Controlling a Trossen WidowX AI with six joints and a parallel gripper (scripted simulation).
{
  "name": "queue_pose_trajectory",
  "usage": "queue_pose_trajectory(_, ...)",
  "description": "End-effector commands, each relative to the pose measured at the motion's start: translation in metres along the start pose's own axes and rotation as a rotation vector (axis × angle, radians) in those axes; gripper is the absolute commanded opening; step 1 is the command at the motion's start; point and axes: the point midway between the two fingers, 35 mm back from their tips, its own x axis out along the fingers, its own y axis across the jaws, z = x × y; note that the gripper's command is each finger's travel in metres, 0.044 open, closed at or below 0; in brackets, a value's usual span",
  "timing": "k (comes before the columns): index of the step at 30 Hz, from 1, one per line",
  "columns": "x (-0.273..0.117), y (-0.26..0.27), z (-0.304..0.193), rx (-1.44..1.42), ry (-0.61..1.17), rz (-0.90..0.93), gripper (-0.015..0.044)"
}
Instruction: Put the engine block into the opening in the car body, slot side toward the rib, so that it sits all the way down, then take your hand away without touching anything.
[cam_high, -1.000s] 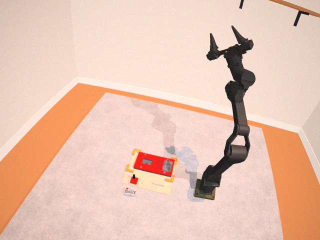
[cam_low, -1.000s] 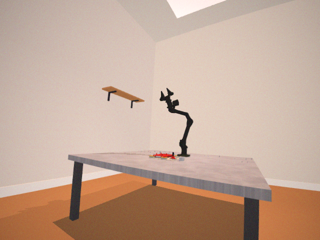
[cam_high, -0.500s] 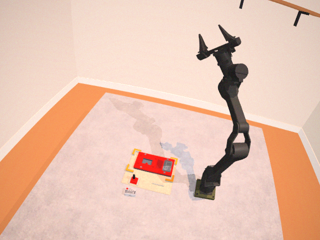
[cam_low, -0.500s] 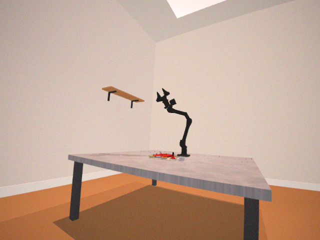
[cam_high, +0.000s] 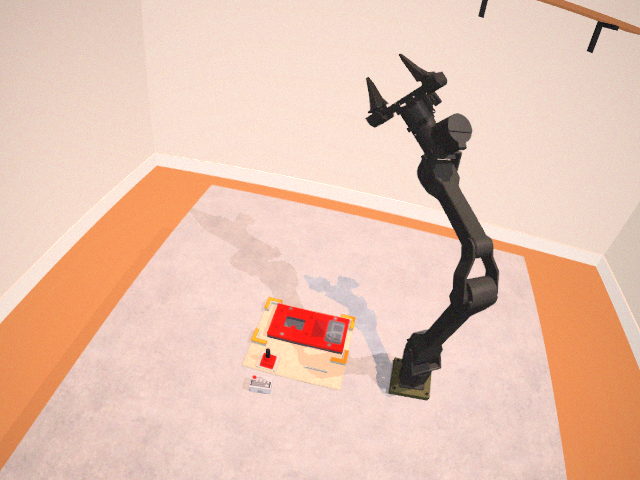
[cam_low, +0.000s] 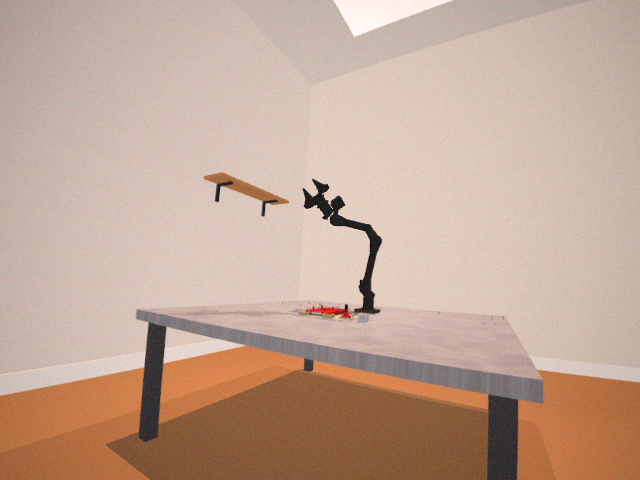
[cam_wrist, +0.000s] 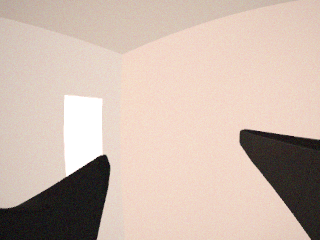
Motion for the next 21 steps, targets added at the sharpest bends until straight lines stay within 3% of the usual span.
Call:
queue_pose_trajectory(1, 0.006, -0.022, 0.002, 0.005, -0.017, -0.047, 0.0440)
queue_pose_trajectory(21, 0.028, -0.130, -0.028, 0.004, -0.003, -0.323, 0.0440)
